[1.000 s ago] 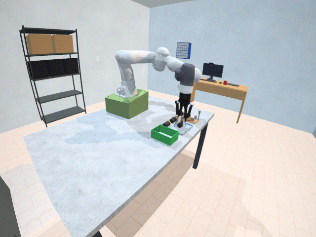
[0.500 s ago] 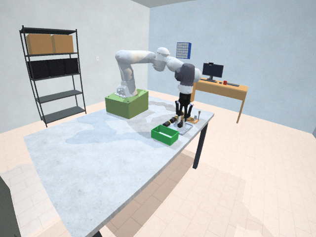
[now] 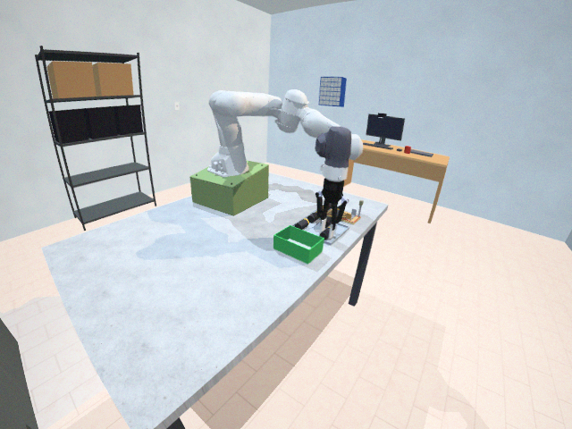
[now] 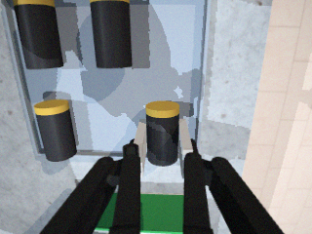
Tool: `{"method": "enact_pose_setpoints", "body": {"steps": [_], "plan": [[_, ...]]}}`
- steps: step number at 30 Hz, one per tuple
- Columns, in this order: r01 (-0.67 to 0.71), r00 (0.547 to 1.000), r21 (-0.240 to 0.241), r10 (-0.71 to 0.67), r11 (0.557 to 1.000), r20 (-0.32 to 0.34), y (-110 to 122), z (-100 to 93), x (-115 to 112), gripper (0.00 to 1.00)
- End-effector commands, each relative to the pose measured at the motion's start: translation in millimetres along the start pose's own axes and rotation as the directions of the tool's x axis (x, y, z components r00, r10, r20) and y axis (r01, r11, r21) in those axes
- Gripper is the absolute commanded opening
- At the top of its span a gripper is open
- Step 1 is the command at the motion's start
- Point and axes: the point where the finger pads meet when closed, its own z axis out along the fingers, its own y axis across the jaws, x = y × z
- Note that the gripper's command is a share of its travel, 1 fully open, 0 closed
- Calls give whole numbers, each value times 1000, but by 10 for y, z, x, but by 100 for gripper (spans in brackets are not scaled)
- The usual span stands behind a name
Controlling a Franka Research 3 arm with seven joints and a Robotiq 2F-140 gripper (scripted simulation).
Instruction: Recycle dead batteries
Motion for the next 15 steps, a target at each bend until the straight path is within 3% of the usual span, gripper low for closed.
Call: {"method": "enact_pose_setpoints", "body": {"steps": [1, 11, 12, 15], "plan": [[-6, 1000, -13, 6, 1000, 3, 43, 15, -9, 16], [-6, 1000, -13, 6, 1000, 3, 43, 15, -9, 16], [-6, 1000, -13, 6, 1000, 3, 43, 15, -9, 29], [-6, 1000, -13, 6, 1000, 3, 43, 15, -9, 29]]}}
